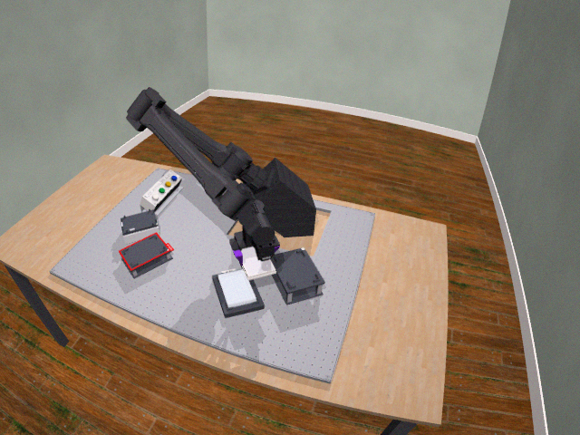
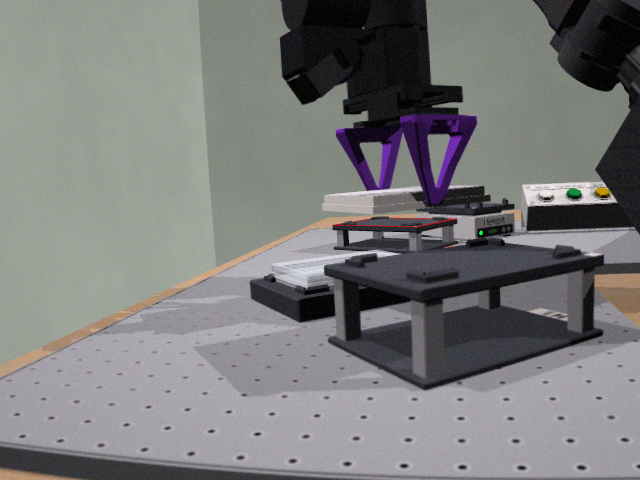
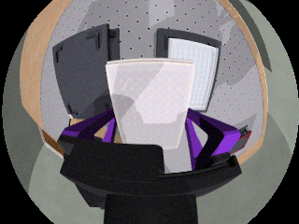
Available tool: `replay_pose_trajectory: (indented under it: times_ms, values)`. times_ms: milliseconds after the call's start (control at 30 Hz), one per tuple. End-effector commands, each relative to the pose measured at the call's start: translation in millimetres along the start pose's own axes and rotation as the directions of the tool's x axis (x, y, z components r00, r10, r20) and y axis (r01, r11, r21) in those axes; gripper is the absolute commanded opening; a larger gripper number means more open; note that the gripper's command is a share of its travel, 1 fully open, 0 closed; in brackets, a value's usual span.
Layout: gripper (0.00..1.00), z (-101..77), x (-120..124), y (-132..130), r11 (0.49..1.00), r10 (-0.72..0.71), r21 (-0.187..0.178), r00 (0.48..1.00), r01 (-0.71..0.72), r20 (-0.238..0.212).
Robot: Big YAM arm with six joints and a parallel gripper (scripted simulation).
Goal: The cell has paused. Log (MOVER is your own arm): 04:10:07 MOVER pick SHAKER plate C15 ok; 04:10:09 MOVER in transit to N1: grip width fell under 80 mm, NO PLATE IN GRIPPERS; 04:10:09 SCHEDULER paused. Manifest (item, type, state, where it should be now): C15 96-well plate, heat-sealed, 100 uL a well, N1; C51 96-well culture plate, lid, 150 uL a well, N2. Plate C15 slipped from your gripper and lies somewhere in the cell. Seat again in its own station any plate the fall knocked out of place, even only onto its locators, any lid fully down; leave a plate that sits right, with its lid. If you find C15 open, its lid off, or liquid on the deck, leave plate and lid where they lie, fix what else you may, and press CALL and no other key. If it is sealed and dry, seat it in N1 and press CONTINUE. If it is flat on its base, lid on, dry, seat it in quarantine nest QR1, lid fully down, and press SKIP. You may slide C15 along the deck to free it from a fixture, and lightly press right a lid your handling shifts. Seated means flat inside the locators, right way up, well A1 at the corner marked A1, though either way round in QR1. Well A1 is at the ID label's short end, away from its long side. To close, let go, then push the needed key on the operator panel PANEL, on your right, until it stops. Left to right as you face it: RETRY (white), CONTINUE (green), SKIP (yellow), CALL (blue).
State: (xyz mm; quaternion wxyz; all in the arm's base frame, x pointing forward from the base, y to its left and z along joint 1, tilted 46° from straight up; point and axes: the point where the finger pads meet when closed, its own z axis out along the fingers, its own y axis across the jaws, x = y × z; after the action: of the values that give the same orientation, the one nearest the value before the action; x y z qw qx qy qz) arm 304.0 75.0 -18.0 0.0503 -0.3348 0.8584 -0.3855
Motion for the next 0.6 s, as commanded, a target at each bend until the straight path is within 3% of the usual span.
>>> replay_pose_trajectory:
  times_ms: [0, 567]
  values:
    - [0.00, -9.4, -24, 7, 0.999, 0.034, 0.002, 0.998, -0.035, 0.046]
    - [0.00, -9.6, -31, 33, 0.999, 0.034, 0.000, 0.998, -0.034, 0.046]
